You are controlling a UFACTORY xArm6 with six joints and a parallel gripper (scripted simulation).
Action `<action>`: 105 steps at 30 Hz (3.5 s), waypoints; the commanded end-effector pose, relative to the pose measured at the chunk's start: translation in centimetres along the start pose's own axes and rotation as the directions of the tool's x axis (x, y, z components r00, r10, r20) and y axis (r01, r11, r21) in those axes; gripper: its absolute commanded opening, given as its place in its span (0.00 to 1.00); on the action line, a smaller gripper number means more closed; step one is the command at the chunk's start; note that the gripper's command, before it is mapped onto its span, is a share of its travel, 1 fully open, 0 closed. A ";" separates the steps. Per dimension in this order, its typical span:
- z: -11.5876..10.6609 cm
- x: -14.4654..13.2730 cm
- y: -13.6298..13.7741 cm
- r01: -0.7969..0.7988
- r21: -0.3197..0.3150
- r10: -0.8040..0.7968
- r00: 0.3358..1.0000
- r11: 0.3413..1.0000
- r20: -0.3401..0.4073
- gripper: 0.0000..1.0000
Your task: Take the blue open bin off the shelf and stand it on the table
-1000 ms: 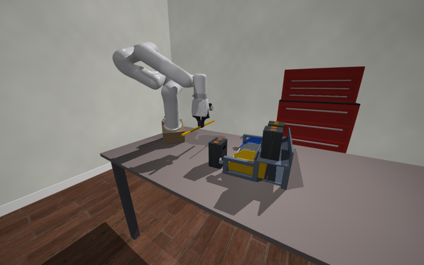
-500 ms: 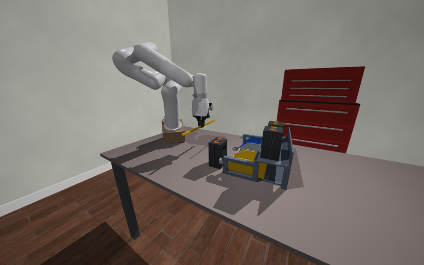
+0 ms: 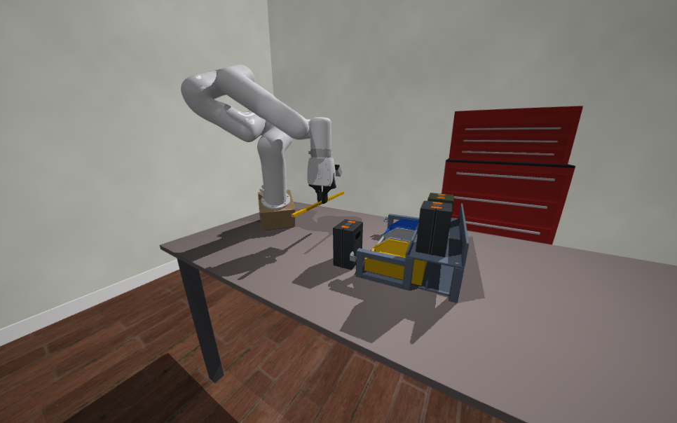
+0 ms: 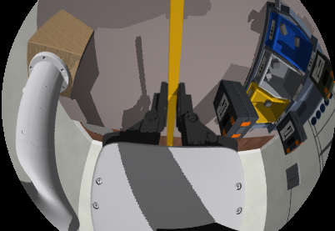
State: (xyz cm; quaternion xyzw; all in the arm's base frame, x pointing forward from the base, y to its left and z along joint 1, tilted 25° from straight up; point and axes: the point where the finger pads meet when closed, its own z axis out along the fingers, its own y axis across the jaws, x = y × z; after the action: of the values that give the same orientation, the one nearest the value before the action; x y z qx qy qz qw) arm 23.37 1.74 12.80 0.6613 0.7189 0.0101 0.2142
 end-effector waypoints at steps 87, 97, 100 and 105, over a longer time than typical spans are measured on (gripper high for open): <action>7.7 0.0 0.7 -0.001 -0.002 0.001 1.000 1.000 0.000 0.00; 7.7 0.0 0.7 -0.001 -0.002 0.001 1.000 1.000 0.000 0.00; 8.7 0.0 0.7 0.000 -0.001 0.000 1.000 1.000 -0.001 0.00; 9.5 0.0 0.7 0.000 -0.002 0.000 1.000 1.000 0.000 0.00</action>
State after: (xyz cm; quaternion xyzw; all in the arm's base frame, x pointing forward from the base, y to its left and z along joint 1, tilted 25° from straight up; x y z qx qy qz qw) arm 26.44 -0.47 5.13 0.6617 0.7200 0.0092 0.2088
